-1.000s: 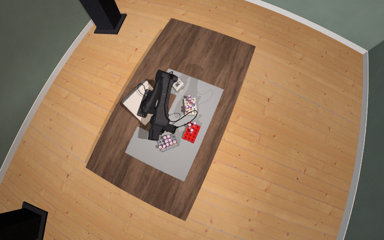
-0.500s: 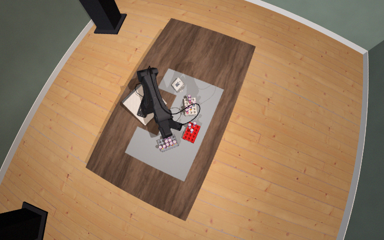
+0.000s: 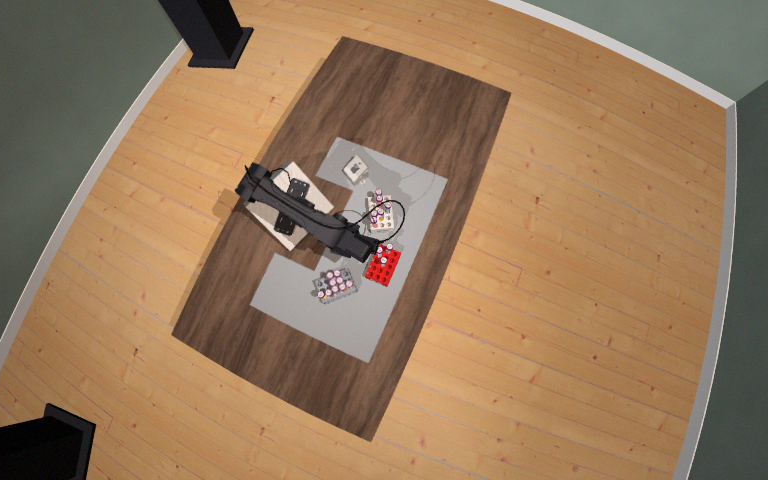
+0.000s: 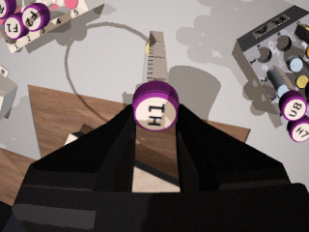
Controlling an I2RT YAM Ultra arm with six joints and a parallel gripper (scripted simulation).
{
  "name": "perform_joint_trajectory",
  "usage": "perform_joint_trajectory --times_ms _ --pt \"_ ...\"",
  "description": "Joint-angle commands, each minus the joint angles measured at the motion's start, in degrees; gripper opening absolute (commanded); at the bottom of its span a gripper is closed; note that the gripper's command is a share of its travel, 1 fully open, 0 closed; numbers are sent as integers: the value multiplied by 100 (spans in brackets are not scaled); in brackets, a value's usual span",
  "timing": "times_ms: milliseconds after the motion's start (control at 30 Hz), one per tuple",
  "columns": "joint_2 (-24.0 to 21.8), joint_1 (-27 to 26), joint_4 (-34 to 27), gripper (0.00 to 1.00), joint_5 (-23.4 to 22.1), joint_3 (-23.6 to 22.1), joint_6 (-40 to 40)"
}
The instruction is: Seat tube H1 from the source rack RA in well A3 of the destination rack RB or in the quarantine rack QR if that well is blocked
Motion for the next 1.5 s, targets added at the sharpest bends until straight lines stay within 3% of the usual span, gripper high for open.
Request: perform_joint_trajectory --times_ms 0,233,367,567,833,900,1400,1467 --pt "268 780 72 0 983 312 1159" --pt "886 2307 -68 0 2115 627 2457" --pt "1076 2648 -175 0 2451 714 2819" --pt "1048 2754 -244 0 2590 734 2978" --pt "1009 2641 -206 0 2466 722 4343" --pt "1009 2641 -206 0 2466 722 4343" --pt "993 2593 -189 0 2414 717 7136" --pt "993 2593 -189 0 2414 717 7136"
